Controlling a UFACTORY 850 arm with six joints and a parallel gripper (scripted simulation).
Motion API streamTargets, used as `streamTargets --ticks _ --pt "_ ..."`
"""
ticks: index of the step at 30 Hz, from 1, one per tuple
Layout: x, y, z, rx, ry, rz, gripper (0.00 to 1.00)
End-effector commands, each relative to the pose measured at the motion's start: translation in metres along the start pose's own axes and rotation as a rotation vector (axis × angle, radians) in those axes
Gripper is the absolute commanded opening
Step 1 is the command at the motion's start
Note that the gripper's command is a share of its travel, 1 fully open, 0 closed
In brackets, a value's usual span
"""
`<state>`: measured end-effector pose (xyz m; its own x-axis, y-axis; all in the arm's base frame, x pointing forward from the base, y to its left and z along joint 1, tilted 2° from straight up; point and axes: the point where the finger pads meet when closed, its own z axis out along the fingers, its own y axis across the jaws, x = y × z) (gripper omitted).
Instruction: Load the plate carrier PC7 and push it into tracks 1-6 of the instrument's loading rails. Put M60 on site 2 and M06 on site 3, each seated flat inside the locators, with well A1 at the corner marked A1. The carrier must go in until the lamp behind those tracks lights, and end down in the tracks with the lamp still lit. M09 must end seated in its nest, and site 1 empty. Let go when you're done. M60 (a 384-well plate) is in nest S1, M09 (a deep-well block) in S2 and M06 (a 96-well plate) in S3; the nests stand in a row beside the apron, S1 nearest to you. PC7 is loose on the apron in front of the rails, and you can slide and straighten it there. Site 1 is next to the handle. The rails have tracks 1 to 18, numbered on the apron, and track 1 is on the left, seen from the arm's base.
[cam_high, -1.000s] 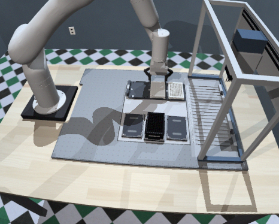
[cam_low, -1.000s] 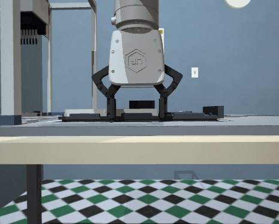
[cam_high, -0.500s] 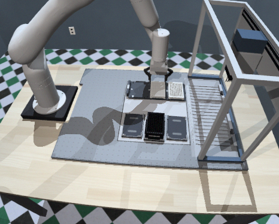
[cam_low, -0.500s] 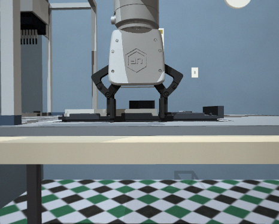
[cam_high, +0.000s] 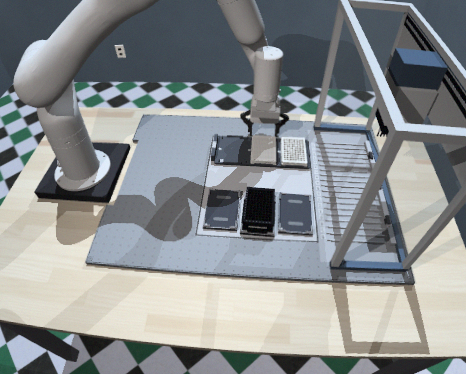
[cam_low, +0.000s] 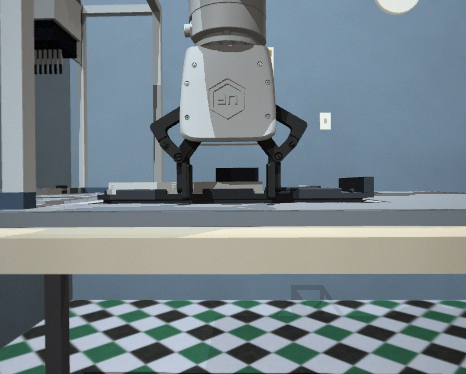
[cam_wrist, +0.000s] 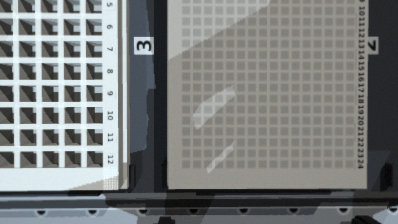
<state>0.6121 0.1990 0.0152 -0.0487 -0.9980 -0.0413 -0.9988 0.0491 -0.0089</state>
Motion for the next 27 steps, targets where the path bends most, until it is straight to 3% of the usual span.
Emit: streamTargets --ticks 1,27 --pt "-0.003 -0.001 -0.001 0.002 -0.001 0.000 1.00" --pt "-0.018 -0.001 -0.001 0.002 -0.001 0.000 1.00"
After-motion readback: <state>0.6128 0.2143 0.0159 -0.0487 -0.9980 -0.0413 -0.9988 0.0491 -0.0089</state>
